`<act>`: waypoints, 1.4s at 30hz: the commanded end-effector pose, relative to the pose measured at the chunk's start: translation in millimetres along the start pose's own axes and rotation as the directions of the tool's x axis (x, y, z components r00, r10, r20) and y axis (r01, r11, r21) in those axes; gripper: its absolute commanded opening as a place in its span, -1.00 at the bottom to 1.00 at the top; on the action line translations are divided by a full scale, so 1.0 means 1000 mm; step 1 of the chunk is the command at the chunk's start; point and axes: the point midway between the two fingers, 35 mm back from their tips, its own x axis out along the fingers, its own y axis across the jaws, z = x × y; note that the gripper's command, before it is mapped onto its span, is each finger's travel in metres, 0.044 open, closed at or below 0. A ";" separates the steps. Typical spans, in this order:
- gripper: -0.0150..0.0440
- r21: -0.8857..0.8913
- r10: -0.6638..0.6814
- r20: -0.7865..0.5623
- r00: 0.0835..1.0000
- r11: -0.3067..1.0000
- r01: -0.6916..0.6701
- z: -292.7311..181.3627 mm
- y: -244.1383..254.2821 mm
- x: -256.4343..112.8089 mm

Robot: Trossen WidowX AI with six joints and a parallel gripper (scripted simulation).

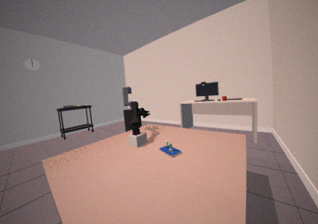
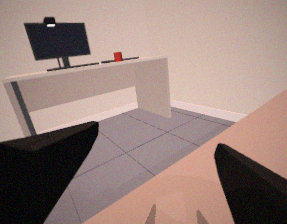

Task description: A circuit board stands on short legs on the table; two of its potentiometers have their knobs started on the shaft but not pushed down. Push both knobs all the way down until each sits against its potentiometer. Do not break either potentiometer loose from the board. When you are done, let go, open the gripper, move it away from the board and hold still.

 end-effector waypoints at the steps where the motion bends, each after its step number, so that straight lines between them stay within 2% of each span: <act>1: 0.78 -0.002 0.000 -0.002 1.000 1.000 0.000 0.000 0.000 0.000; 6: 0.33 -0.041 -0.012 -0.050 0.999 0.999 0.010 0.003 -0.002 0.011; 9: 0.06 -0.048 -0.047 -0.072 0.996 0.998 0.043 0.003 -0.010 0.032; 15: -0.47 -0.063 -0.166 -0.139 0.976 0.985 0.159 0.005 -0.045 0.098; 23: -0.49 -0.173 -0.382 -0.233 0.894 0.921 0.348 0.016 -0.130 0.195; 29: -0.49 -0.268 -0.524 -0.296 0.798 0.848 0.458 0.028 -0.206 0.245; 36: -0.49 -0.324 -0.655 -0.386 0.650 0.756 0.569 0.047 -0.301 0.281; 42: -0.49 -0.389 -0.730 -0.441 0.523 0.680 0.621 0.064 -0.374 0.290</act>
